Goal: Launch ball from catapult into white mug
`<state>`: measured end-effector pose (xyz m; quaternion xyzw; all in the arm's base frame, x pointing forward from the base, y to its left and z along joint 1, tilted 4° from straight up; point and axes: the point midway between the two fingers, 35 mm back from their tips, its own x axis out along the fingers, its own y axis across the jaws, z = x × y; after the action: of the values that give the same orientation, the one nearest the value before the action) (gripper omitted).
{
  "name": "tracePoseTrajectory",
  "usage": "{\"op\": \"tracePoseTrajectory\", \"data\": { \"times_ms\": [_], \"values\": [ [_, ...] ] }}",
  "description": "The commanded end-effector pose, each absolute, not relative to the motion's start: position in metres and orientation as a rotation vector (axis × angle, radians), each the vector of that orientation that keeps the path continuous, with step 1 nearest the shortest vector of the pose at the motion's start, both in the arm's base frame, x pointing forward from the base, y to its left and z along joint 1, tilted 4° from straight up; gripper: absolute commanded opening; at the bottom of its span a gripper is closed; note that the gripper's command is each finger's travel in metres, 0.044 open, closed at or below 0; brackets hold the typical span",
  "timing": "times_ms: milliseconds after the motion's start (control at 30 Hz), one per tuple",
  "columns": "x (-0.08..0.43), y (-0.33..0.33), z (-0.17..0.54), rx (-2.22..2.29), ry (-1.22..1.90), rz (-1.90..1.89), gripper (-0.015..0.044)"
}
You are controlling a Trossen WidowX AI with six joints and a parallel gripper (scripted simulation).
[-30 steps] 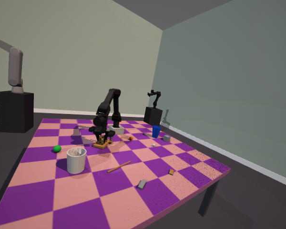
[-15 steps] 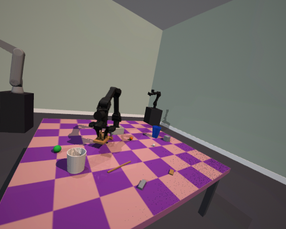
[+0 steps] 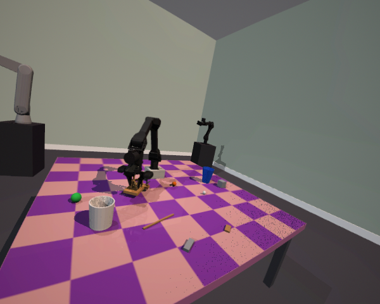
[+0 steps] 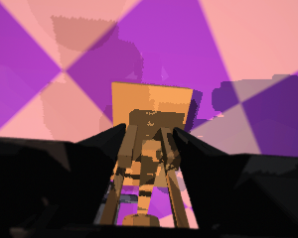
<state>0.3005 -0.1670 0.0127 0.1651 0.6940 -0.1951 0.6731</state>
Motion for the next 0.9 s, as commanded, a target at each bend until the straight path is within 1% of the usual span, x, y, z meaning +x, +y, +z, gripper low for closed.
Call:
{"op": "tracePoseTrajectory", "data": {
  "times_ms": [0, 300, 500, 867],
  "values": [
    [0.299, -0.166, 0.005, 0.372, 1.567, -0.435, 0.0000],
    [0.297, -0.166, -0.010, 0.372, 1.569, -0.434, 0.0000],
    [0.299, -0.167, -0.003, 0.372, 1.563, -0.439, 0.0000],
    [0.299, -0.167, -0.003, 0.372, 1.563, -0.439, 0.0289]
  ]
}}
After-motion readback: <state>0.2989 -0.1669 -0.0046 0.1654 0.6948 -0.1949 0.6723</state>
